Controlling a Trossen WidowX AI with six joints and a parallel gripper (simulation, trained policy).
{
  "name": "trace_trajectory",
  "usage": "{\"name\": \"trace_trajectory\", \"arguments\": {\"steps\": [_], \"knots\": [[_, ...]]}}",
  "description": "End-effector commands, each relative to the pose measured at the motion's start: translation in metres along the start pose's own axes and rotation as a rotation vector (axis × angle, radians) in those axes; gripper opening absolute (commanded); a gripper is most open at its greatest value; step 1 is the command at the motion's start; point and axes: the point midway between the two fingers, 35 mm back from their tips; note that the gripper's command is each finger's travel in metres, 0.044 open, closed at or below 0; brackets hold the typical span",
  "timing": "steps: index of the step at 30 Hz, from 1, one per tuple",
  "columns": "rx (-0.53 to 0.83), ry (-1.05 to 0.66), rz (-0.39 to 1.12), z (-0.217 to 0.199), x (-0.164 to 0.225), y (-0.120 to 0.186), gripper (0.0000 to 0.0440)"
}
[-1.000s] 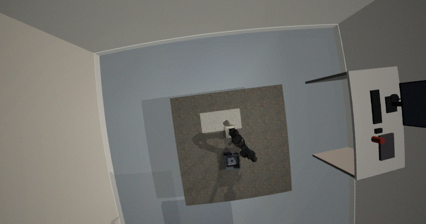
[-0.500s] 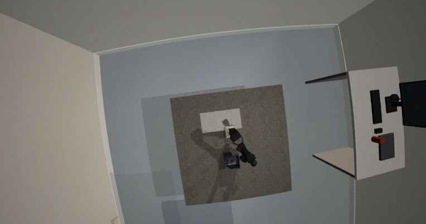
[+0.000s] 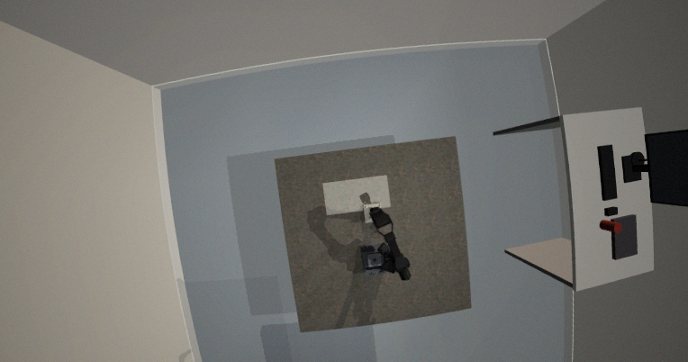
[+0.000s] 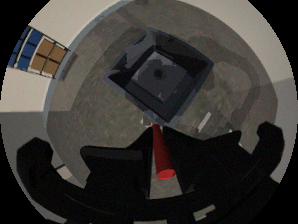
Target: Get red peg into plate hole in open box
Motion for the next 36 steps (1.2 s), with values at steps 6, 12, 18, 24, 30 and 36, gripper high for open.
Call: {"name": "trace_trajectory", "arguments": {"steps": [6, 12, 18, 24, 30, 36], "knots": [[0.006, -0.045, -0.024, -0.001, -0.037, -0.003, 0.0000], [0.010, -0.081, -0.030, -0.004, -0.059, -0.011, 0.0000], [0.013, -0.114, -0.028, -0.007, -0.078, -0.022, 0.0001], [0.018, -0.136, -0.010, -0.010, -0.089, -0.034, 0.0006], [0.030, -0.147, 0.017, -0.012, -0.094, -0.051, 0.0008], [0.056, -0.136, 0.047, -0.015, -0.093, -0.070, 0.0030]]}}
Point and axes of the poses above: the point midway between the two fingers, 35 mm back from their tips, its own y axis back along the fingers, its own z axis across the jaws, x = y × z, and after that the axes turned 1 degree about -y, right-handed
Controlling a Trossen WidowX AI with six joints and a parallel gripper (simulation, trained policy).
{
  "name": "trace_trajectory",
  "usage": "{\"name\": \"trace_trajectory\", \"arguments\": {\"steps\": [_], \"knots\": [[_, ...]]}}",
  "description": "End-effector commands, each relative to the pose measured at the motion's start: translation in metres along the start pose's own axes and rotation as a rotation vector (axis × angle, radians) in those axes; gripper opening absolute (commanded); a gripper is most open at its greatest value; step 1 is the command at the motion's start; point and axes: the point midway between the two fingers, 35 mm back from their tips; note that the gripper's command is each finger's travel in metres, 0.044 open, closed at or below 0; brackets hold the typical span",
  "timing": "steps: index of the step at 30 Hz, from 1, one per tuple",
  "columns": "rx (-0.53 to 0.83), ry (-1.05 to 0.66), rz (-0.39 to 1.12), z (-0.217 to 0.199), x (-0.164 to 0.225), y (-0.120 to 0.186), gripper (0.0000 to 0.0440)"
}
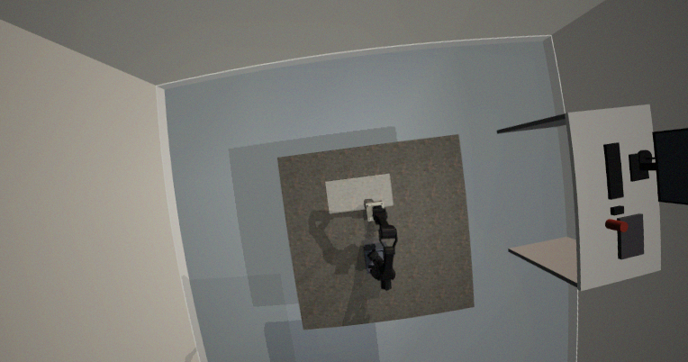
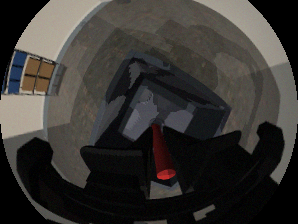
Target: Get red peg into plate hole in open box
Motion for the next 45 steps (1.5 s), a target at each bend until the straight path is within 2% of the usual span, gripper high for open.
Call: {"name": "trace_trajectory", "arguments": {"steps": [1, 5, 10, 24, 45], "knots": [[0.016, 0.013, 0.020, -0.002, 0.000, -0.012, 0.0050], [0.037, 0.038, 0.033, -0.004, -0.001, -0.020, 0.0143], [0.053, 0.056, 0.037, 0.000, -0.008, -0.024, 0.0159], [0.047, 0.084, 0.038, 0.018, -0.036, -0.030, 0.0153], [0.063, 0.082, 0.060, 0.019, -0.082, -0.035, 0.0106]]}}
Point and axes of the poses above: the point midway between the two fingers, 35 mm back from their tips, its own y axis back along the fingers, its own z axis across the jaws, x = y × z, and after that the axes turned 1 degree about -y, right-handed
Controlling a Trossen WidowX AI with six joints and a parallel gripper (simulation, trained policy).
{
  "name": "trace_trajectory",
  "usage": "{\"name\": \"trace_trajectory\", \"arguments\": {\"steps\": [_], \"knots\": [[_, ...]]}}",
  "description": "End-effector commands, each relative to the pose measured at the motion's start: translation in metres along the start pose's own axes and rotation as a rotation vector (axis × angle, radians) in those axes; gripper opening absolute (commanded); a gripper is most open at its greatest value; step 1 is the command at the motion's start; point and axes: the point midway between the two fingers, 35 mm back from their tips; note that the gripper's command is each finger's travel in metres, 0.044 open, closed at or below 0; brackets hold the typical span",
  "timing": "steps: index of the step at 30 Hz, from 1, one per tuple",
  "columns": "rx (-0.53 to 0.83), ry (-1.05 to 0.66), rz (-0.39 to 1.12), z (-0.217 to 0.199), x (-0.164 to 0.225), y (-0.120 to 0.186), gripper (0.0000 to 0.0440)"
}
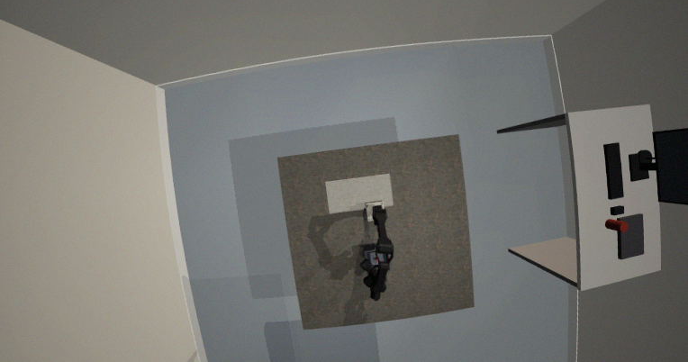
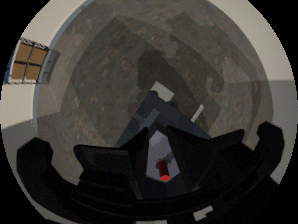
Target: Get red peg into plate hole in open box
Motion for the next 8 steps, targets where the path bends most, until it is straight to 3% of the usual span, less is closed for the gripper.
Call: {"name": "trace_trajectory", "arguments": {"steps": [1, 8], "knots": [[-0.007, -0.028, -0.035, -0.004, -0.022, 0.001, 0.0104], [0.005, -0.037, -0.048, -0.013, -0.042, 0.004, 0.0093]]}}
Point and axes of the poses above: the point midway between the two fingers, 35 mm back from their tips, its own y axis back along the fingers, its own z axis across the jaws, x = y × z, and after that the axes turned 1 degree about -y, right-handed
